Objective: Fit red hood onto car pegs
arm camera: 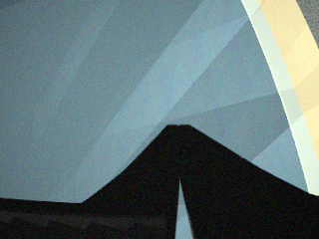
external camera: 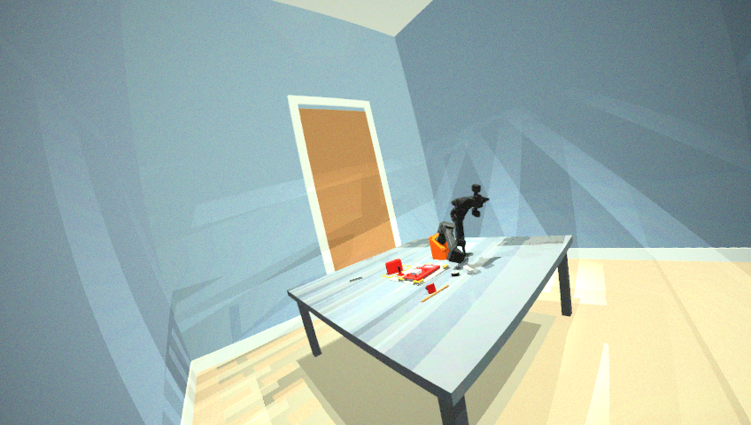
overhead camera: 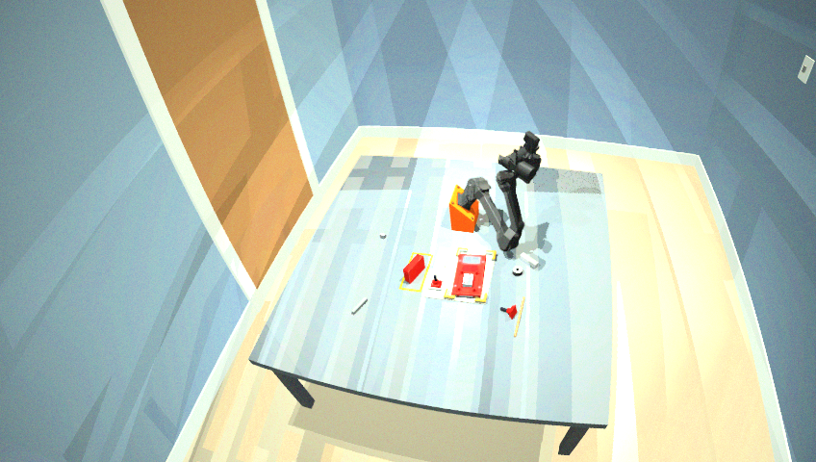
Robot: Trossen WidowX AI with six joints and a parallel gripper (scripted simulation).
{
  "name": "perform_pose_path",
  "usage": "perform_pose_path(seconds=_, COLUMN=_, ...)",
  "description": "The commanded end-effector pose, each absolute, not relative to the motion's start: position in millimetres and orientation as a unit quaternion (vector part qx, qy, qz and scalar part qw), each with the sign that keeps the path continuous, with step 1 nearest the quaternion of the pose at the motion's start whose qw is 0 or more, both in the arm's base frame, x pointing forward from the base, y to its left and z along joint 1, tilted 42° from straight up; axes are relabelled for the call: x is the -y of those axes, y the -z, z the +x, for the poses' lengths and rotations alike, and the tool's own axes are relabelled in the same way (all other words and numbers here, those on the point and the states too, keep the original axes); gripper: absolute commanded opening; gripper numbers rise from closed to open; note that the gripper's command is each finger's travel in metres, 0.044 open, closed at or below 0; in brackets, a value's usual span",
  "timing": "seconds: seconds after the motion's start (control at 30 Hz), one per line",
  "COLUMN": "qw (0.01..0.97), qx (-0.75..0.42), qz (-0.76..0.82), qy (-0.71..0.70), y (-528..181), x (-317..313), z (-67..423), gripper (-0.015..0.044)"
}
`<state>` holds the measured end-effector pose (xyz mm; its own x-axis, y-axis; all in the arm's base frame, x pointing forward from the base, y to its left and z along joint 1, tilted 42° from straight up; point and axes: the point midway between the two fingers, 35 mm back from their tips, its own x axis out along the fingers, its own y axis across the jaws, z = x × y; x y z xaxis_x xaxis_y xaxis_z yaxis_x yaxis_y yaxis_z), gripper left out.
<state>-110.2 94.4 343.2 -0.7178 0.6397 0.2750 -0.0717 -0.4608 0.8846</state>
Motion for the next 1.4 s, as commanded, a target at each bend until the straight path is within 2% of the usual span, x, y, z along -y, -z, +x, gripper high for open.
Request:
perform_pose_path(seconds=0.0, qw=0.22, qx=-0.469, qz=0.302, qy=-0.8, y=-343.8, x=-93.5, z=-111.1, gripper=0.0)
perform_pose_path(seconds=0.3, qw=0.1, qx=-0.478, qz=0.252, qy=-0.836, y=-366.9, x=-39.5, z=-149.5, gripper=0.0)
perform_pose_path(seconds=0.73, qw=-0.094, qx=-0.484, qz=0.119, qy=-0.862, y=-376.4, x=74.3, z=-185.7, gripper=0.0)
perform_pose_path(seconds=1.03, qw=-0.206, qx=-0.486, qz=-0.005, qy=-0.849, y=-363.8, x=158.2, z=-185.4, gripper=0.0)
perform_pose_path(seconds=1.37, qw=-0.297, qx=-0.471, qz=-0.165, qy=-0.814, y=-332.4, x=246.6, z=-158.6, gripper=0.0)
